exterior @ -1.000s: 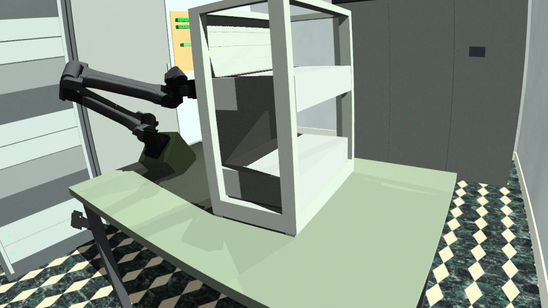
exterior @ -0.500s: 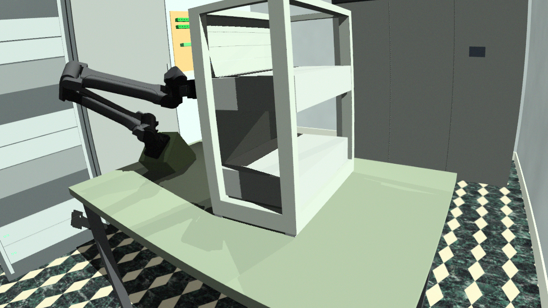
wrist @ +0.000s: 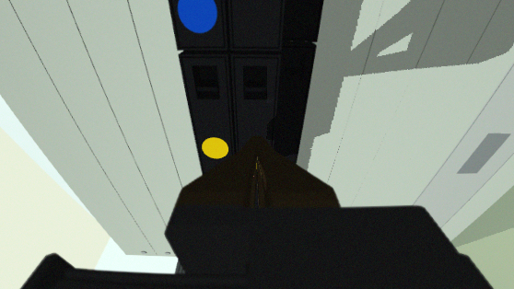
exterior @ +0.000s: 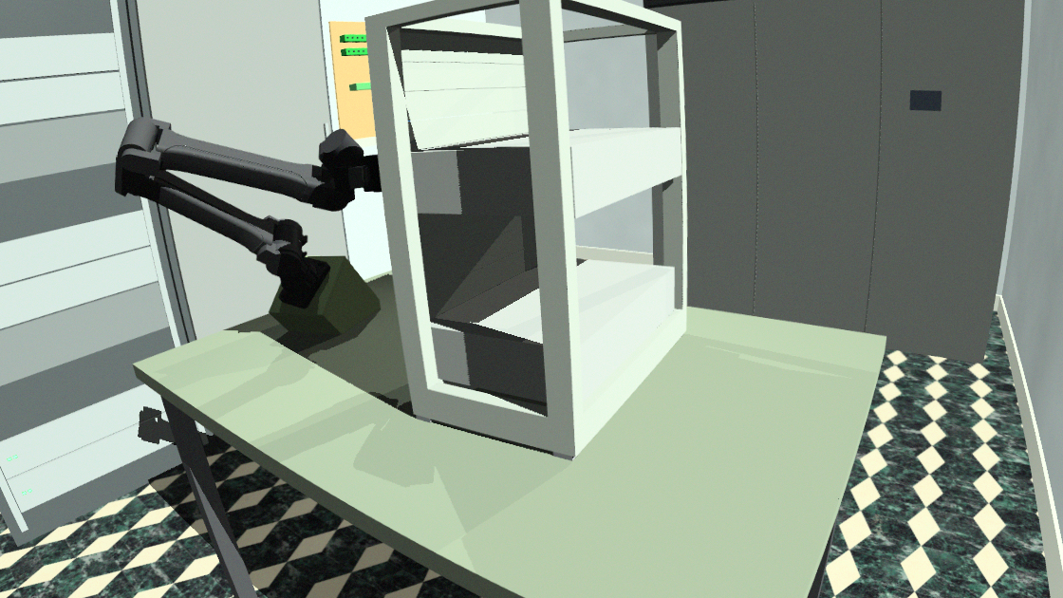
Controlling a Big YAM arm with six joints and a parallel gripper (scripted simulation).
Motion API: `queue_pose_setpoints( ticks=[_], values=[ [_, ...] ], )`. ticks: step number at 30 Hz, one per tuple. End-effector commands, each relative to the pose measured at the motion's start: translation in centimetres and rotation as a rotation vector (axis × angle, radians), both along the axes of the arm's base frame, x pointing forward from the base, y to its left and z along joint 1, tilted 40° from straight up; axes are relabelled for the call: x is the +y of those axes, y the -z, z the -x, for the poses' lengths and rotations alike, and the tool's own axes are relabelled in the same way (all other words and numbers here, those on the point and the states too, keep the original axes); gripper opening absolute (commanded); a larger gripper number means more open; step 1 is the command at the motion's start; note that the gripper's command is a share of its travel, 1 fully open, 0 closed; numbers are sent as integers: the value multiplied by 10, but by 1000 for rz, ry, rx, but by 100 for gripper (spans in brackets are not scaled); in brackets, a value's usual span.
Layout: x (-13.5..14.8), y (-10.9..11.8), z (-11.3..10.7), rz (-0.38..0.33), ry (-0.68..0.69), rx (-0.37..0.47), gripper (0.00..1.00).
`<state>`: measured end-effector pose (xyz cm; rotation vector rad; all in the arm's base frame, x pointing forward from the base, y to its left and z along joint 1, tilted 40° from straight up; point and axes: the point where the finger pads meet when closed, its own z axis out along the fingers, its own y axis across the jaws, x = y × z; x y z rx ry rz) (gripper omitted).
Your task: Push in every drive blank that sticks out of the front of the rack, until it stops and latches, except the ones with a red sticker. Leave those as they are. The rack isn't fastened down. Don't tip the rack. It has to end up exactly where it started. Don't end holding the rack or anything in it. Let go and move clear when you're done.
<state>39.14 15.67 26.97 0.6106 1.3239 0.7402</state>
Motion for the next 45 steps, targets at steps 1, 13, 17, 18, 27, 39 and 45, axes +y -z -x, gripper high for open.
queue_pose_setpoints(
  ticks=[1, 13, 17, 18, 27, 39, 45],
  values=[
    [6, -15, -3, -39, -7, -31, 0],
    [3, -22, -21, -39, 7, -35, 0],
    [4, -22, -31, -32, 7, -25, 0],
    [4, -22, -33, -32, 7, -25, 0],
    [4, -22, -37, -32, 9, -25, 0],
    [2, -22, -48, -31, 8, -25, 0],
    [0, -22, -57, -30, 8, -24, 0]
  ],
)
